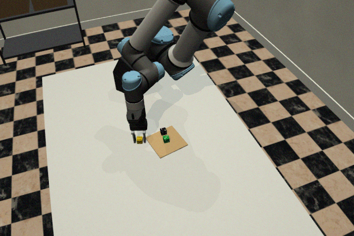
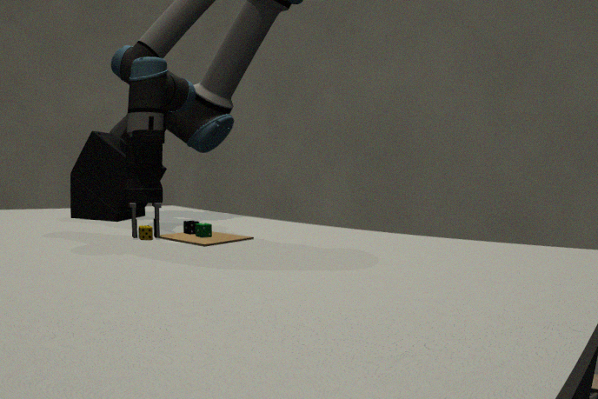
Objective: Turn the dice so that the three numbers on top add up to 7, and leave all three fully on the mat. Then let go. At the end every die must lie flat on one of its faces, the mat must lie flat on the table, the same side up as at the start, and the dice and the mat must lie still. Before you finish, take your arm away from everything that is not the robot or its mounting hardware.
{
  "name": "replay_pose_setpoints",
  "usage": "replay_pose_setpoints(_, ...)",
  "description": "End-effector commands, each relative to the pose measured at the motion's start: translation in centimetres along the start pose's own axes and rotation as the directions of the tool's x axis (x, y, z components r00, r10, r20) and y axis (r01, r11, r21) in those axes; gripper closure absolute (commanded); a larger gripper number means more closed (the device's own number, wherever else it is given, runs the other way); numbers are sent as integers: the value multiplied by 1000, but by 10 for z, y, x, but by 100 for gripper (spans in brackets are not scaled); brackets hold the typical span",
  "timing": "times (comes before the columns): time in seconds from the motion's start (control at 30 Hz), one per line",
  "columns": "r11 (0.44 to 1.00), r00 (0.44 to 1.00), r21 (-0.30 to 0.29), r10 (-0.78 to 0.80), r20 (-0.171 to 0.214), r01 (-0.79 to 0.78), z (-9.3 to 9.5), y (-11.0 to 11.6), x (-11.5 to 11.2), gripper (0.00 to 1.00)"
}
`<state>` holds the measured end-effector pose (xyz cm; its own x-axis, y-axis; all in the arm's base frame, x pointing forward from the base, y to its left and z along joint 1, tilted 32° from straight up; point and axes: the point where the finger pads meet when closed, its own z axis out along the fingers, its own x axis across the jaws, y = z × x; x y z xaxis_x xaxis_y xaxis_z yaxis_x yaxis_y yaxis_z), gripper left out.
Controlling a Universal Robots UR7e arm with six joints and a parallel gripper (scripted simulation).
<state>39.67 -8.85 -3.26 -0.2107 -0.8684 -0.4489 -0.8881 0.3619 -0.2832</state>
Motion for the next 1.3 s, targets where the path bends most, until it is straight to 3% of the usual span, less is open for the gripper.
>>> replay_pose_setpoints(0.0, 1000, 1000, 1, 0, -1, 0, 0, 0, 0, 21)
replay_pose_setpoints(0.63, 1000, 1000, 1, 0, -1, 0, 0, 0, 0, 21)
replay_pose_setpoints(0.67, 1000, 1000, 1, 0, -1, 0, 0, 0, 0, 51)
replay_pose_setpoints(1.27, 1000, 1000, 1, 0, -1, 0, 0, 0, 0, 51)
